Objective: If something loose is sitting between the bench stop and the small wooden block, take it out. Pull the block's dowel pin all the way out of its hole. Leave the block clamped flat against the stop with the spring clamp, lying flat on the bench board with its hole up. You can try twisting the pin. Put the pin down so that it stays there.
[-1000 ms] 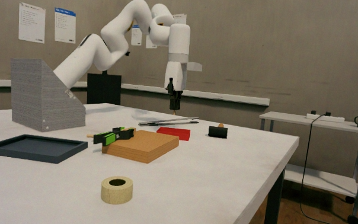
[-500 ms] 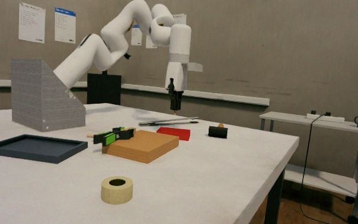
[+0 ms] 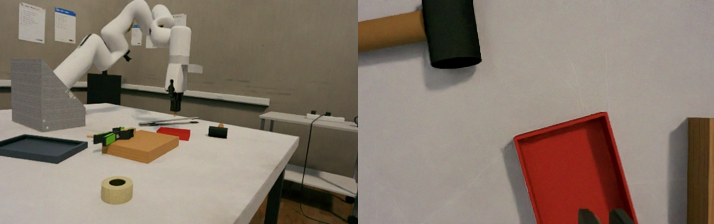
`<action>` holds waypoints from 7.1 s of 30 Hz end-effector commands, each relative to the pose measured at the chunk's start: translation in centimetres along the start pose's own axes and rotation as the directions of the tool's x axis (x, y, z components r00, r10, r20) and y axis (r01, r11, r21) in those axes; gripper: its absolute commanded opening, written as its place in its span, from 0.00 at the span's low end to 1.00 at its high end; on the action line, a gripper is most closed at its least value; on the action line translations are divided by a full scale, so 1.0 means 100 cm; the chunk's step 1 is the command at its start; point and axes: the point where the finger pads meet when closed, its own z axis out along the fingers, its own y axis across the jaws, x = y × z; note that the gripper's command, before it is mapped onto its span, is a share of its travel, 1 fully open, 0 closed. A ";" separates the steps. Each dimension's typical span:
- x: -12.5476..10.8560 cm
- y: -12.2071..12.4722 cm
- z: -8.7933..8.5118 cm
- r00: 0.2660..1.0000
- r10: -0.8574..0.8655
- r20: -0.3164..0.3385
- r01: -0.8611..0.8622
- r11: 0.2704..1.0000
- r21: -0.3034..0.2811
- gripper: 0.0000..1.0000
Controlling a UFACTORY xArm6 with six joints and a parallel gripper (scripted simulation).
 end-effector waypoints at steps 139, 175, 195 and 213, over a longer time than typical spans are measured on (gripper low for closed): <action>0.002 0.000 0.075 1.000 -0.001 -0.003 0.001 1.000 0.000 0.28; 0.002 0.000 0.044 1.000 -0.001 -0.003 0.001 1.000 0.000 0.28; 0.002 0.000 -0.015 1.000 -0.001 -0.003 0.001 1.000 -0.001 0.28; 0.002 0.000 -0.044 1.000 -0.001 -0.003 0.001 1.000 -0.001 0.28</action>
